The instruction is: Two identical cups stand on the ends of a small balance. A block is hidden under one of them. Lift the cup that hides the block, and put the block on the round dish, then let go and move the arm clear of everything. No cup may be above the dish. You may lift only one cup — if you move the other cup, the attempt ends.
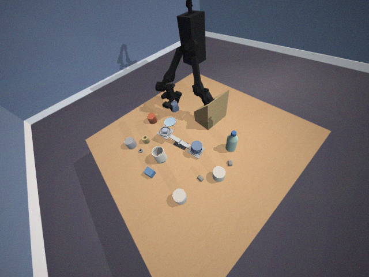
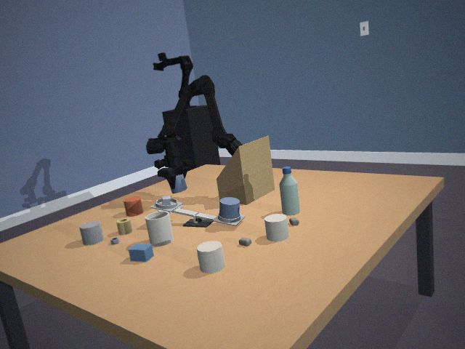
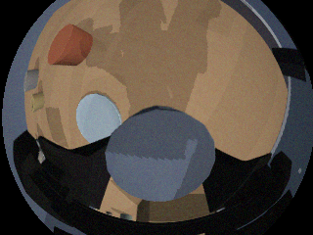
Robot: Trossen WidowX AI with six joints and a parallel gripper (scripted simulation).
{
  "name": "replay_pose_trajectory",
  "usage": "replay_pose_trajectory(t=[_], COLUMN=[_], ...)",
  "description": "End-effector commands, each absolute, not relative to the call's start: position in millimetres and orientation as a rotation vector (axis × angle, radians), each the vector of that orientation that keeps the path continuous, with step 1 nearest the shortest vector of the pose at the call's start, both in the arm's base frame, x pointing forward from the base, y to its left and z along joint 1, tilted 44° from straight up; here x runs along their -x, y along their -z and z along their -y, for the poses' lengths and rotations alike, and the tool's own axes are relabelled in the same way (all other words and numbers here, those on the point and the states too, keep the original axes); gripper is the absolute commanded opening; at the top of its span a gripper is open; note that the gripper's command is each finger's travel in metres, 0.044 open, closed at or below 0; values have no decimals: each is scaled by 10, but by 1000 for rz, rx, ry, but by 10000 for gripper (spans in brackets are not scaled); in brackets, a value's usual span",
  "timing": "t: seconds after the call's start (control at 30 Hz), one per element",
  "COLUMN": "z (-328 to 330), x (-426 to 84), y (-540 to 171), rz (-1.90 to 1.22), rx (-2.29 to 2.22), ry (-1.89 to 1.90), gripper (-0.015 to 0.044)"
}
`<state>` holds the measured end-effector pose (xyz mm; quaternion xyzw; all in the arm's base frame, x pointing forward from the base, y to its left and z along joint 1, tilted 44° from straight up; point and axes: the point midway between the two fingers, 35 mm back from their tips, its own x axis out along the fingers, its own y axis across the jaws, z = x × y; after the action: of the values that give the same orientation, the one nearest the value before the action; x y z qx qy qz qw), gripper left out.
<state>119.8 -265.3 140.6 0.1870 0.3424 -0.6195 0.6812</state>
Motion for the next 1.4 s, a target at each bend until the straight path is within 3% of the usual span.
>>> replay_pose_trajectory(t=[0.0,0.7,1.23,1.37], z=[2751,2963,2913,2659], x=[-1193,-1185,-1182,-1200], y=[-1277,-1062,-1119,-1377], rz=[-778,-778,-777,-777], rx=[-418,-416,-419,-419], ry=[1385,1386,1391,1386], gripper=[0,0,420,440])
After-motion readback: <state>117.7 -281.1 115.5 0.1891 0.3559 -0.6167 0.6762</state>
